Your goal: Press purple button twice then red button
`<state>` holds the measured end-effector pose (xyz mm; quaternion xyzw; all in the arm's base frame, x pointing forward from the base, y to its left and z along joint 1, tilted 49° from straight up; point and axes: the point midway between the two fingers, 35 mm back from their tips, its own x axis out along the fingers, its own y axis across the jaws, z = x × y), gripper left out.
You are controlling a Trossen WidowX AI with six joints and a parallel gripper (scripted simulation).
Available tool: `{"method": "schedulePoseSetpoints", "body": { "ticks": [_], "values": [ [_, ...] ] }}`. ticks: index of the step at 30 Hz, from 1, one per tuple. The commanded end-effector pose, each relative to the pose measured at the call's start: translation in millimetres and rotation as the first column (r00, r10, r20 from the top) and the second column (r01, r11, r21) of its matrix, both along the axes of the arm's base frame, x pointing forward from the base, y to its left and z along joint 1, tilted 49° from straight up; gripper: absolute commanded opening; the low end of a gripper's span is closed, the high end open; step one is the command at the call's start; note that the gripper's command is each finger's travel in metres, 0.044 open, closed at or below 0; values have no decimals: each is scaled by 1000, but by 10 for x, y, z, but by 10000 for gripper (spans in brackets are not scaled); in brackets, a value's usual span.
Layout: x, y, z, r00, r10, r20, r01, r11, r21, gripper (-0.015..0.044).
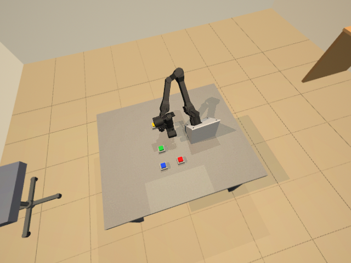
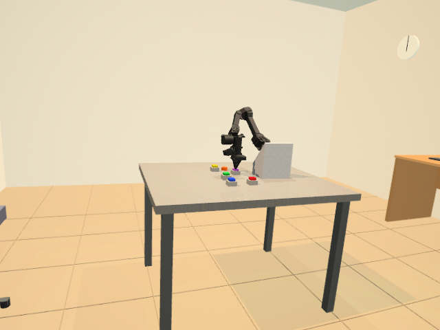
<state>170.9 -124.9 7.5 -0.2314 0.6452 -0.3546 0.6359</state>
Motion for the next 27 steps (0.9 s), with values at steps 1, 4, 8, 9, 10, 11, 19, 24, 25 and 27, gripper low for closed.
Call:
{"method": "schedulePoseSetpoints", "body": {
  "ticks": [1, 4, 8, 9, 10, 11, 19, 24, 25, 27],
  "values": [
    [-23, -7, -6, 1000, 2, -11, -2, 1000, -3, 20],
    [-23, -7, -6, 1000, 2, -11, -2, 1000, -3, 20],
    [11, 120, 94, 1000, 1, -5, -1, 1000, 2, 20],
    [12, 186, 152, 1000, 2, -8, -2, 1000, 1, 20],
    [10, 225, 190, 1000, 2, -10, -2, 1000, -1, 20],
    [10, 237, 203, 1000, 2, -11, -2, 1000, -2, 20],
    [70, 571, 469, 1000, 4, -11, -4, 1000, 7, 20],
    [67, 706, 603, 1000, 2, -12, -2, 1000, 1, 20],
    [67, 706, 603, 1000, 2, -12, -2, 1000, 1, 20],
    [79, 720, 594, 1000, 3, -10, -3, 1000, 3, 20]
  ]
}}
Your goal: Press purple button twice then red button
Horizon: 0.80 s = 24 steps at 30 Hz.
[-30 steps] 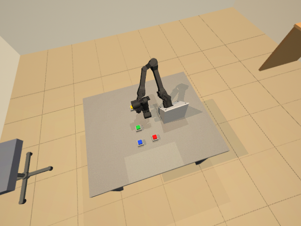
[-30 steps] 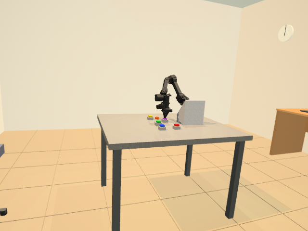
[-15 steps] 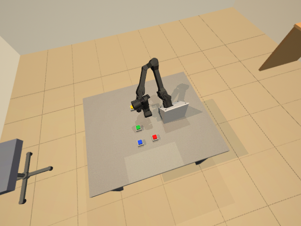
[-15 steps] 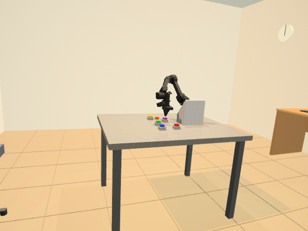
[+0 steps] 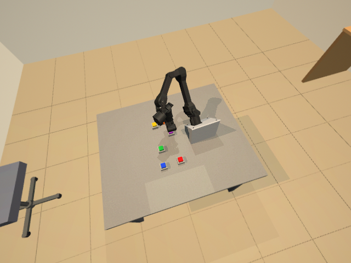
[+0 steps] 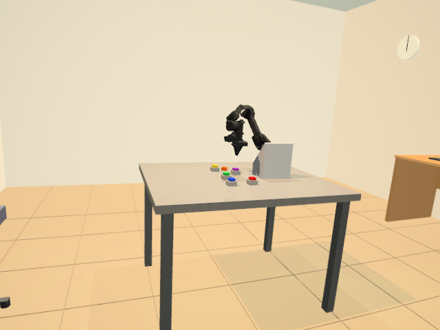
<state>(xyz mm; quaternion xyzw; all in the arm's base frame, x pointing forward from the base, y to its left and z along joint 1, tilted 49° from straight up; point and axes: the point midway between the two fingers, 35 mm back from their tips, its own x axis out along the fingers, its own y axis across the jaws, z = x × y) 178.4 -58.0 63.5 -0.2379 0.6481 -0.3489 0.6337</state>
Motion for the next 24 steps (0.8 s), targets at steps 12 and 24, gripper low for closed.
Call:
{"method": "schedulePoseSetpoints", "body": {
  "ticks": [12, 24],
  "values": [
    [459, 1044, -827, 999, 1, 39, -3, 999, 48, 20],
    [304, 1629, -1757, 1000, -11, 10, 10, 1000, 18, 20]
  ]
}}
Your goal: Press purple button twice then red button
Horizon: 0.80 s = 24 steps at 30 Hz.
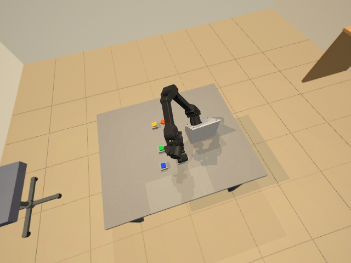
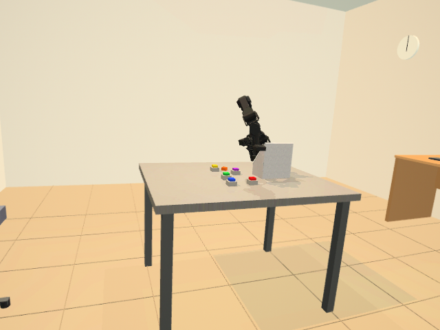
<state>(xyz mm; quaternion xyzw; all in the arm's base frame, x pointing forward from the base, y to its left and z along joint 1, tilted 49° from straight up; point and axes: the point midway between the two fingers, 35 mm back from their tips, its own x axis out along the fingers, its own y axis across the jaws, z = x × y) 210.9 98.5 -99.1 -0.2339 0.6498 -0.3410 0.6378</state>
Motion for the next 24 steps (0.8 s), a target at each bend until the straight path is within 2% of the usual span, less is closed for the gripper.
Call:
{"method": "schedulePoseSetpoints", "body": {
  "ticks": [1, 5, 10, 24],
  "values": [
    [-21, 64, -131, 1000, -17, 8, 17, 1000, 0, 20],
    [-20, 39, -157, 1000, -17, 8, 17, 1000, 0, 20],
    [-72, -402, -541, 1000, -17, 9, 17, 1000, -3, 20],
    [-79, -507, -636, 1000, -17, 10, 17, 1000, -4, 20]
  ]
}}
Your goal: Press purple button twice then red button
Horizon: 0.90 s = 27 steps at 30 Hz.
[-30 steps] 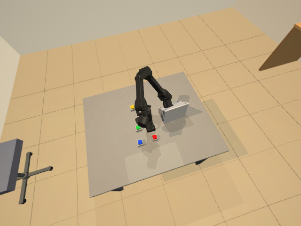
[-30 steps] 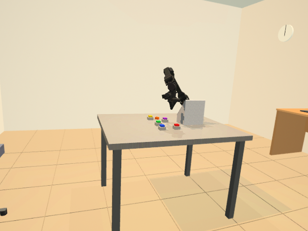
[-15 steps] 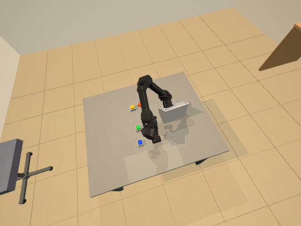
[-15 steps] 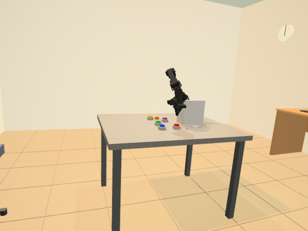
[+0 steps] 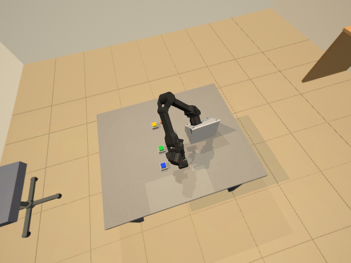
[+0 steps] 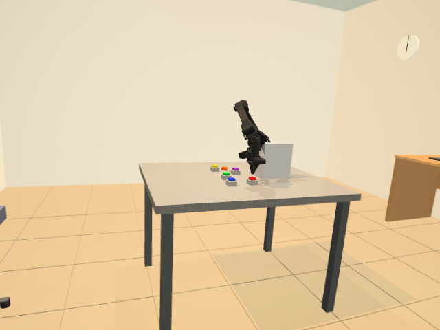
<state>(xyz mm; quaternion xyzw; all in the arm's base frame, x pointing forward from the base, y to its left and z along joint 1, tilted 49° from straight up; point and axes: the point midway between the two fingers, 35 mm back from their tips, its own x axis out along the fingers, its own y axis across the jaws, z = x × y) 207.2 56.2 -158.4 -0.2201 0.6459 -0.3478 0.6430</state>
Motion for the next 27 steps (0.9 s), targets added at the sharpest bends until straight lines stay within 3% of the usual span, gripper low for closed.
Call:
{"method": "schedulePoseSetpoints", "body": {
  "ticks": [1, 27],
  "values": [
    [-43, -95, -53, 1000, 4, -15, -4, 1000, -12, 20],
    [-64, -238, -173, 1000, 4, -15, -4, 1000, -14, 20]
  ]
}}
